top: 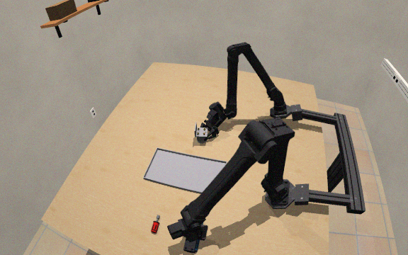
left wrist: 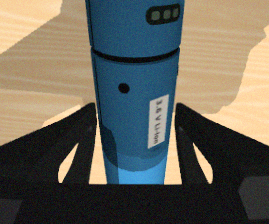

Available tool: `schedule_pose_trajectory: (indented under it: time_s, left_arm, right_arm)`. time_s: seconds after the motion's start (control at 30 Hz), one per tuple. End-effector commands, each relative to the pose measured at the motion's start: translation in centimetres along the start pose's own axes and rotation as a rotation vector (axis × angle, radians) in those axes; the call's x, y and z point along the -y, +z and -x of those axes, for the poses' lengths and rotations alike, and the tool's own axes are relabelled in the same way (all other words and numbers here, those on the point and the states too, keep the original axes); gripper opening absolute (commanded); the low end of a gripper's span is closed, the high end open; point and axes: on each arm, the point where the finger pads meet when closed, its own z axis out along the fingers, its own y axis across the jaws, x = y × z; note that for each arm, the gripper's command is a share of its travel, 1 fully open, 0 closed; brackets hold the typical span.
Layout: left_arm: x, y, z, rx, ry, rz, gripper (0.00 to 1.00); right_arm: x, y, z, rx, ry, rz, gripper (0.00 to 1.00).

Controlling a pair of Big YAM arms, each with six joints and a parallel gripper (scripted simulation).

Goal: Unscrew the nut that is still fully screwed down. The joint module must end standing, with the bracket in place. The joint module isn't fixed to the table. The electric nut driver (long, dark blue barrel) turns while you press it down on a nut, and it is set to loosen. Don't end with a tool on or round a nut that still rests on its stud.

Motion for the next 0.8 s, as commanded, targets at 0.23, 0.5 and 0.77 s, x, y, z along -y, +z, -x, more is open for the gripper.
schedule_pose_trajectory:
  time_s: [0.23,0.5,0.77]
  left_arm:
    - [1.01,-0.65,0.58,0.016,0.003,-0.021,0.49]
    - [1.01,-0.65,0.58,0.016,0.003,-0.021,0.57]
    - [1.01,-0.65,0.58,0.016,0.003,-0.021,0.57]
  right_arm:
    - [0.35,0.26,0.57,0.013,-0.006,-0.006,0.59]
    - [0.35,0.26,0.57,0.013,-0.006,-0.006,0.59]
    - [0.35,0.26,0.57,0.013,-0.006,-0.006,0.59]
